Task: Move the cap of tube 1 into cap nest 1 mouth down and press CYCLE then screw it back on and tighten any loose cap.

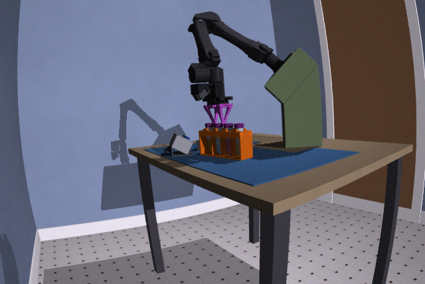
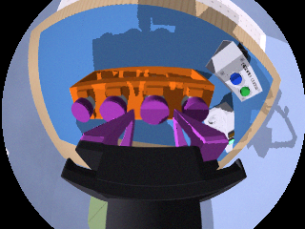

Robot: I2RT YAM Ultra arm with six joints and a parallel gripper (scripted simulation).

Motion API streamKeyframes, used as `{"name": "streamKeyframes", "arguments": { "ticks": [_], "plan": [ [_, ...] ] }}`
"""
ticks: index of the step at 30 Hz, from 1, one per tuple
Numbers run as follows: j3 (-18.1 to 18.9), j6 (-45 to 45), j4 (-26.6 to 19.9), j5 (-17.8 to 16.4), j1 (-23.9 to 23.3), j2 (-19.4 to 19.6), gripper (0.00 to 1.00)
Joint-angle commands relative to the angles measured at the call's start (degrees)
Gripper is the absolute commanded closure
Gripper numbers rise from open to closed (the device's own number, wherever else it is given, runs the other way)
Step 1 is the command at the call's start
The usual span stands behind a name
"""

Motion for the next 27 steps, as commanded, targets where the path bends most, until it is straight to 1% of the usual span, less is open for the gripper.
{"name": "streamKeyframes", "arguments": {
  "ticks": [1, 27],
  "plan": [
    [0.18, -0.23, 0.48, -0.30, 0.25, -0.34, 0.51],
    [0.84, -1.19, 2.24, -0.83, -0.72, 1.58, 0.51]
  ]
}}
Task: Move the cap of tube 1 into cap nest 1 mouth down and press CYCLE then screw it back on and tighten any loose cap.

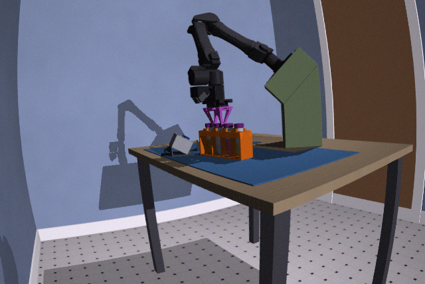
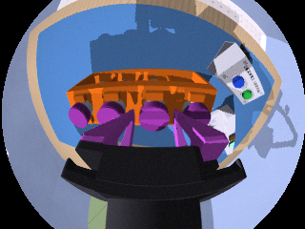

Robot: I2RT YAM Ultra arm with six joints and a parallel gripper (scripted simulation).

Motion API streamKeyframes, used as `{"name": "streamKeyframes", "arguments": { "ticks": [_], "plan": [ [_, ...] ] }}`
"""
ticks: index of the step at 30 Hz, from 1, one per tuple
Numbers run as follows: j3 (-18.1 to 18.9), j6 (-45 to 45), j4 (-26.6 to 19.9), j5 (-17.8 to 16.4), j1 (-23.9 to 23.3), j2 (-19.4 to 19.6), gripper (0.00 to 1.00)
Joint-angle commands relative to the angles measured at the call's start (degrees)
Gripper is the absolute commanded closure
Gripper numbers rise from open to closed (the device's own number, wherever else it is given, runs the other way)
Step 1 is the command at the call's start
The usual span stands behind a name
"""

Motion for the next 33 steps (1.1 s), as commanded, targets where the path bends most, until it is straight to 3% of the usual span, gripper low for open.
{"name": "streamKeyframes", "arguments": {
  "ticks": [1, 2, 3, 19, 33],
  "plan": [
    [0.19, -0.14, 0.30, -0.28, 0.20, -0.30, 0.51],
    [0.19, -0.14, 0.30, -0.28, 0.20, -0.30, 0.51],
    [0.18, -0.15, 0.31, -0.28, 0.19, -0.30, 1.00],
    [0.18, 2.13, 0.32, -0.29, 0.18, -0.29, 1.00],
    [0.18, 18.17, 0.33, -0.29, 0.18, -0.29, 1.00]
  ]
}}
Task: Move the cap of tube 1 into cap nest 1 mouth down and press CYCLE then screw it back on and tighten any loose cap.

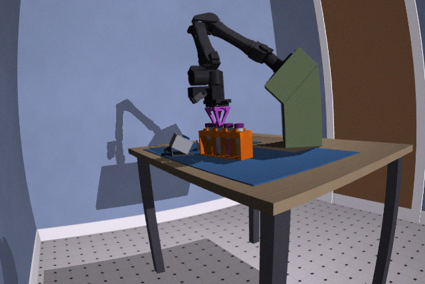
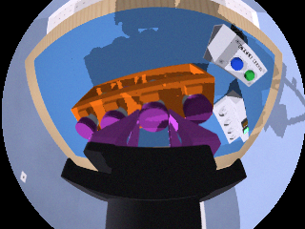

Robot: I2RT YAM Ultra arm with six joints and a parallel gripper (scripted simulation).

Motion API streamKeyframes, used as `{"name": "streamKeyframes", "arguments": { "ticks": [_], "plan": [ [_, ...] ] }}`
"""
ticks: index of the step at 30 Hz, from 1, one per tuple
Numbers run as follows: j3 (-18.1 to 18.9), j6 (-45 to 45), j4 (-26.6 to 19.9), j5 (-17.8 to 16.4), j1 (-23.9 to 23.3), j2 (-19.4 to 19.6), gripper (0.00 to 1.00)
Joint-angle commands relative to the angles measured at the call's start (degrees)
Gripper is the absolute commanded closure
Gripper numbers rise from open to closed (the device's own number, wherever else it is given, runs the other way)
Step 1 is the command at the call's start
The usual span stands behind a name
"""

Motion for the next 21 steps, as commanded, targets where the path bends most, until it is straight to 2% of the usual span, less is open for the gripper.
{"name": "streamKeyframes", "arguments": {
  "ticks": [1, 11, 21],
  "plan": [
    [0.15, 6.46, 0.09, -0.25, 0.22, -0.29, 1.00],
    [0.15, 14.98, 0.09, -0.25, 0.22, -0.29, 1.00],
    [0.16, 14.99, 0.08, -0.24, 0.22, -0.29, 1.00]
  ]
}}
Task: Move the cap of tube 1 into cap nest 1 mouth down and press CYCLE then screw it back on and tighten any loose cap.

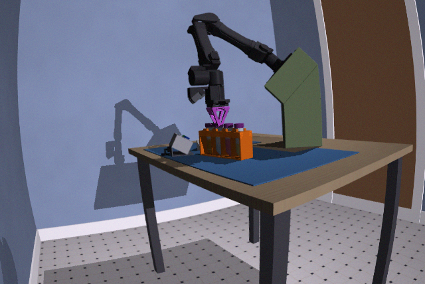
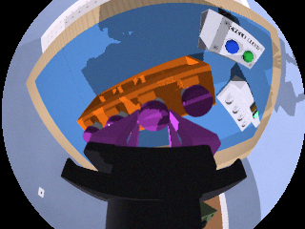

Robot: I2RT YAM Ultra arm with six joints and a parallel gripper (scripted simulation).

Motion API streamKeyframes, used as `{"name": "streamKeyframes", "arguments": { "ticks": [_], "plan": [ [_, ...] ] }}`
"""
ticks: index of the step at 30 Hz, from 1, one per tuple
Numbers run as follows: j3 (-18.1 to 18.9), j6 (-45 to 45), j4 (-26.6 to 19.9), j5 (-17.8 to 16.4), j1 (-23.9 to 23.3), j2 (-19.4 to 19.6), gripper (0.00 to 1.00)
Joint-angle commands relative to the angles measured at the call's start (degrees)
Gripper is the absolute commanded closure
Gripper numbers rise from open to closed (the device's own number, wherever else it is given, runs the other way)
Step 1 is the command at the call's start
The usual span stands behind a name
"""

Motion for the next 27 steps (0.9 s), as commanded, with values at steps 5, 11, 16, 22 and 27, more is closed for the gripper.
{"name": "streamKeyframes", "arguments": {
  "ticks": [5, 11, 16, 22, 27],
  "plan": [
    [0.18, 3.76, 0.43, -0.29, 0.20, -0.31, 0.51],
    [0.17, 3.74, 0.44, -0.29, 0.19, -0.32, 0.51],
    [0.07, 4.03, -0.16, -0.13, 0.48, -0.88, 0.51],
    [-0.44, 5.74, -3.87, 0.78, 2.19, -4.19, 0.51],
    [-0.62, 7.26, -7.18, 1.56, 3.68, -6.85, 0.51]
  ]
}}
